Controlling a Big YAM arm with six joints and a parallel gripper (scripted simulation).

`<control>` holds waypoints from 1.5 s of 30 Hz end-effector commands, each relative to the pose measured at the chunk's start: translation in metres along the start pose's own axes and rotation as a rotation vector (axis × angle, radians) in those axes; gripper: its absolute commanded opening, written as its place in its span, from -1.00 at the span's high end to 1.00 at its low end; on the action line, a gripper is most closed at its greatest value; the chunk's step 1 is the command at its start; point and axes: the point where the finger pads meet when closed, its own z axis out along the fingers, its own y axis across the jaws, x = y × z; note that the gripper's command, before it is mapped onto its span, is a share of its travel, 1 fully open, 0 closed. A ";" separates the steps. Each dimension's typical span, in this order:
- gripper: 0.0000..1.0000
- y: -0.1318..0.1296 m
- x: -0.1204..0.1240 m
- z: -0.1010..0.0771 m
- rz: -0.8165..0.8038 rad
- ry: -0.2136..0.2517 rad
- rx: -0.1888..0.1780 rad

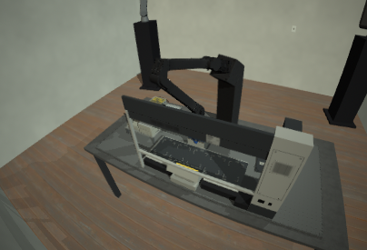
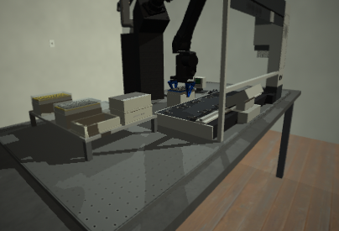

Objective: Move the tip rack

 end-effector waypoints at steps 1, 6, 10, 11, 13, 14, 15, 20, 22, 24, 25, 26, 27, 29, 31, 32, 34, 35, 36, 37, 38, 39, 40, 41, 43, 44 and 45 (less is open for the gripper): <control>1.00 0.009 -0.003 -0.006 -0.004 -0.008 -0.014; 1.00 0.012 0.001 -0.018 -0.009 -0.002 -0.017; 1.00 0.013 0.000 -0.021 -0.010 -0.004 -0.020; 1.00 0.013 -0.001 -0.023 -0.010 -0.006 -0.021; 1.00 0.014 -0.002 -0.026 -0.011 -0.009 -0.025; 1.00 0.015 -0.003 -0.028 -0.011 -0.010 -0.027; 1.00 0.015 -0.004 -0.030 -0.011 -0.012 -0.030; 1.00 0.014 -0.006 -0.038 -0.012 -0.015 -0.028; 1.00 0.014 -0.007 -0.041 -0.012 -0.017 -0.027; 1.00 0.014 -0.009 -0.045 -0.012 -0.019 -0.027; 1.00 0.014 -0.009 -0.045 -0.012 -0.019 -0.027; 1.00 0.014 -0.009 -0.045 -0.012 -0.019 -0.027; 1.00 0.013 -0.009 -0.046 -0.012 -0.020 -0.026; 1.00 0.013 -0.009 -0.050 -0.011 -0.020 -0.026; 1.00 0.013 -0.009 -0.053 -0.009 -0.020 -0.026; 1.00 0.014 -0.009 -0.054 -0.009 -0.020 -0.026; 1.00 0.014 -0.009 -0.058 -0.007 -0.020 -0.026; 1.00 0.014 -0.009 -0.059 -0.007 -0.020 -0.026; 1.00 0.014 -0.009 -0.061 -0.006 -0.020 -0.026; 1.00 0.014 -0.009 -0.063 -0.005 -0.020 -0.026; 1.00 0.014 -0.009 -0.064 -0.004 -0.020 -0.026; 1.00 0.014 -0.009 -0.066 -0.004 -0.020 -0.026; 1.00 0.014 -0.009 -0.068 -0.003 -0.020 -0.025; 1.00 0.014 -0.009 -0.069 -0.002 -0.020 -0.025; 1.00 0.014 -0.009 -0.069 -0.002 -0.020 -0.025; 1.00 0.014 -0.009 -0.071 -0.001 -0.020 -0.025; 1.00 0.014 -0.009 -0.072 -0.001 -0.020 -0.025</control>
